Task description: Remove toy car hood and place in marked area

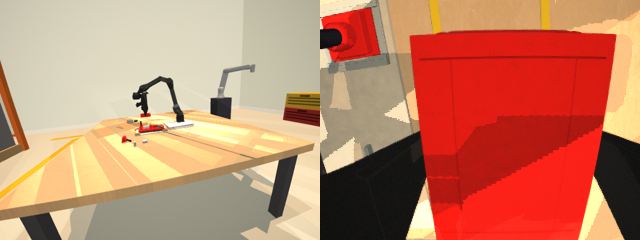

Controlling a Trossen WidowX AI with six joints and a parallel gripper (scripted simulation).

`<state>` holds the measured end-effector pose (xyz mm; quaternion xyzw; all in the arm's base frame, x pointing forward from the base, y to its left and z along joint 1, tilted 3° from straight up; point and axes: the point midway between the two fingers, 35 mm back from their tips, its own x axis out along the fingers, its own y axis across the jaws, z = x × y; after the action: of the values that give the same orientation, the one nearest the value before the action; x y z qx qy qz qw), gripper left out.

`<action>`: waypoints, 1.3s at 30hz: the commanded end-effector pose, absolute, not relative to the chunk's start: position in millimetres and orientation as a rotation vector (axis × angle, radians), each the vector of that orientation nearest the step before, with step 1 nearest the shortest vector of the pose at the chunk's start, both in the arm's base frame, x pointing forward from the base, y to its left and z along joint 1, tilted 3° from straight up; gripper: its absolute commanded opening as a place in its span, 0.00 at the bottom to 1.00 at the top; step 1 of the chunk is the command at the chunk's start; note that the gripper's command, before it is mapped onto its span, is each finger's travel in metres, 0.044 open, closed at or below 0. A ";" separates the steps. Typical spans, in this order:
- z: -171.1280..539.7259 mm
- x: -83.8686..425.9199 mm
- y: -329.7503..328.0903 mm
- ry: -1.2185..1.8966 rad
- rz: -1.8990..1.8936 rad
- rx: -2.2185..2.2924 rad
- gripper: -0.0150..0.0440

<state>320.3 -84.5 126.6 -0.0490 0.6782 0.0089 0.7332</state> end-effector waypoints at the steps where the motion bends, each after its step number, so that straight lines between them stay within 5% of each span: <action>1: 119.2 318.9 -83.9 1.502 0.029 -0.108 0.25; 39: 83.2 320.1 -85.4 1.502 0.029 -0.108 0.25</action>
<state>322.5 -86.3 89.6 -0.0491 0.6782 0.0088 0.7332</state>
